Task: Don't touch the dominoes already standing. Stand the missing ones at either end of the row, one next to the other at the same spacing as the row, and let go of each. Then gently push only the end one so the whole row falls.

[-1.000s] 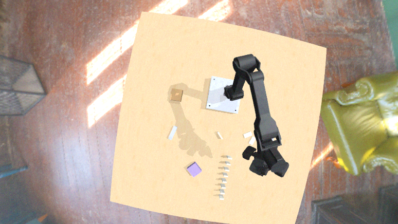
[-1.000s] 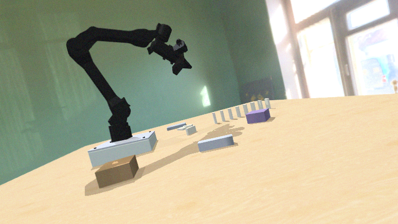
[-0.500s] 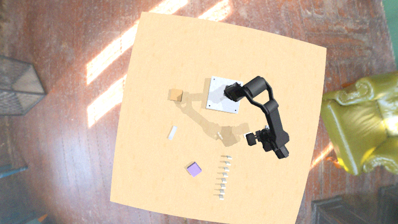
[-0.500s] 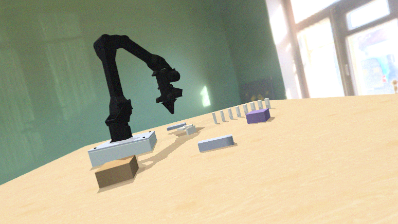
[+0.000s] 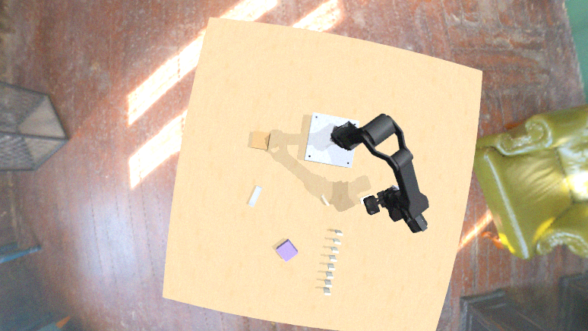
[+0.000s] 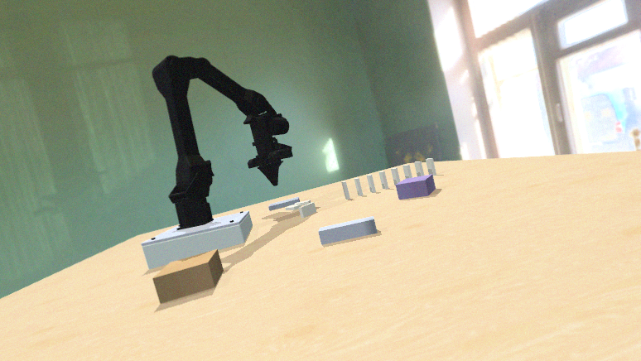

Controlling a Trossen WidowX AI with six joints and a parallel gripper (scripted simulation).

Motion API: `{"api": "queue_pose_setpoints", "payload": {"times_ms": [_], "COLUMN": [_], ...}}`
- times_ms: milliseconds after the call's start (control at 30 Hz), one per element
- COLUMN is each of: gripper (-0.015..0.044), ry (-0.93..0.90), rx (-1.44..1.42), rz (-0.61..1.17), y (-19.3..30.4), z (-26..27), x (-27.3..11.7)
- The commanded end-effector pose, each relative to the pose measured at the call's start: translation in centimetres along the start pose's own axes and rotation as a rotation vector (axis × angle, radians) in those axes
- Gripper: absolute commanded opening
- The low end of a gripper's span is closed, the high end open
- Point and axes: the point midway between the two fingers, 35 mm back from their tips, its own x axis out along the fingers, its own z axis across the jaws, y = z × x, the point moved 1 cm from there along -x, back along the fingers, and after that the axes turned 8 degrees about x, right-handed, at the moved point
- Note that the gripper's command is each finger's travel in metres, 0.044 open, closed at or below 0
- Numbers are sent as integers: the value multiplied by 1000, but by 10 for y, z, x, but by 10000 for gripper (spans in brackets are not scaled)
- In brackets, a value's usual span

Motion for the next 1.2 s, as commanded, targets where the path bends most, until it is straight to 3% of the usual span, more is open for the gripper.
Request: {"api": "queue_pose_setpoints", "payload": {"times_ms": [0,1000,1067,1167], "gripper": [0,0,0,0], "ry": [5,5,5,6], "rx": [-7,-7,-7,-7], "rz": [3,3,3,3], "y": [0,0,-2,-6], "z": [0,0,-1,-5], "x": [1,1,11,58]}}
